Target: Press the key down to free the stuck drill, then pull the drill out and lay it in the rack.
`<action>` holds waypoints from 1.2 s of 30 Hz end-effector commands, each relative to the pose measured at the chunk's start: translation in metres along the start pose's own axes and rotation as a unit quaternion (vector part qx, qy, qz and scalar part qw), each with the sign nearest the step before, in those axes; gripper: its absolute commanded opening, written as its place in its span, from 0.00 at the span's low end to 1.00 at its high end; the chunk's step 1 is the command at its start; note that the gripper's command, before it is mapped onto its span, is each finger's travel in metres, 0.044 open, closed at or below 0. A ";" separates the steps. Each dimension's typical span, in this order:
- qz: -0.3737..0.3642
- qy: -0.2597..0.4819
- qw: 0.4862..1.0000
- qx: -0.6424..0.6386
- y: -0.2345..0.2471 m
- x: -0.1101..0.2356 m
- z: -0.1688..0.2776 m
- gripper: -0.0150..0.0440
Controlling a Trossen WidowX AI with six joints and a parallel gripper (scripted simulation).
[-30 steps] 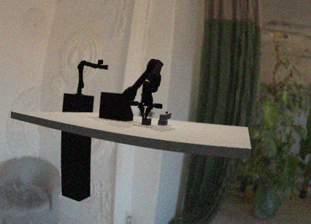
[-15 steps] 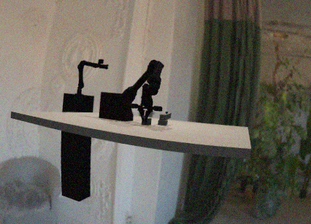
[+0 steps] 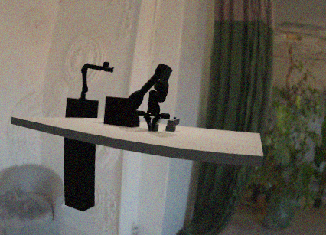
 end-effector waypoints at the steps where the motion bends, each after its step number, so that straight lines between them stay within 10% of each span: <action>1: 0.000 0.000 1.000 0.000 0.000 0.000 0.000 0.48; 13: 0.000 0.000 1.000 0.000 0.000 0.003 0.000 1.00; 36: 0.041 0.031 0.997 -0.057 0.011 0.093 0.006 1.00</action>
Point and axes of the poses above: the point midway between the two fingers, 35 mm back from their tips, its own x axis back along the fingers, its own y axis across the jaws, z = x × y, the point moved 7 cm from there along x, back along the fingers, and after that the axes turned 1 degree about x, right-handed, at the moved point
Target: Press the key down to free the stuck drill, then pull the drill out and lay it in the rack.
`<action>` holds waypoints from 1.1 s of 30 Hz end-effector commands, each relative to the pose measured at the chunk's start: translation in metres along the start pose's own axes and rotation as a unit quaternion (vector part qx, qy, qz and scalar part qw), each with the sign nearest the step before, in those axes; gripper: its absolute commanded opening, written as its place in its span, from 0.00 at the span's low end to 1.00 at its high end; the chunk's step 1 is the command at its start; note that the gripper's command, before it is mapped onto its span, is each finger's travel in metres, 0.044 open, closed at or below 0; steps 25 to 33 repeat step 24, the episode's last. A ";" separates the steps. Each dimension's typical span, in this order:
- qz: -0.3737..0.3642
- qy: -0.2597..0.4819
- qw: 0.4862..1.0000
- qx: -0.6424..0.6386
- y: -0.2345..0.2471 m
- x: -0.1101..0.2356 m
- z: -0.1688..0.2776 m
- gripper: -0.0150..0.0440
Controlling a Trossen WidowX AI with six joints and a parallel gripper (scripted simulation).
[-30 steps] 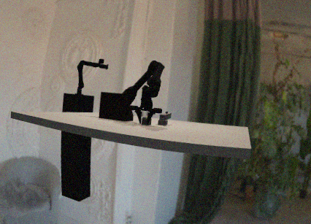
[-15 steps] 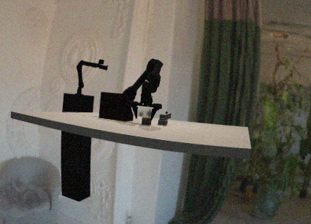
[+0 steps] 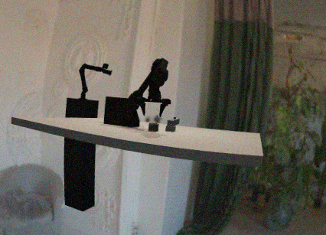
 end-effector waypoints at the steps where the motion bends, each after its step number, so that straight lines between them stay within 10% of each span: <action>1: 0.041 0.030 0.994 -0.099 0.015 0.028 0.003 1.00; 13: 0.211 0.036 0.721 -0.659 0.112 0.140 -0.033 1.00; 24: 0.308 -0.043 0.337 -0.889 0.185 0.177 -0.084 1.00; 33: 0.308 -0.043 0.337 -0.889 0.185 0.177 -0.084 1.00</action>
Point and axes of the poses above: the point midway between the two fingers, 35 mm back from their tips, its own x axis back along the fingers, its own y axis across the jaws, z = x × y, the point moved 7 cm from there along x, back along the fingers, and after that the axes turned 1 degree about x, right-handed, at the moved point
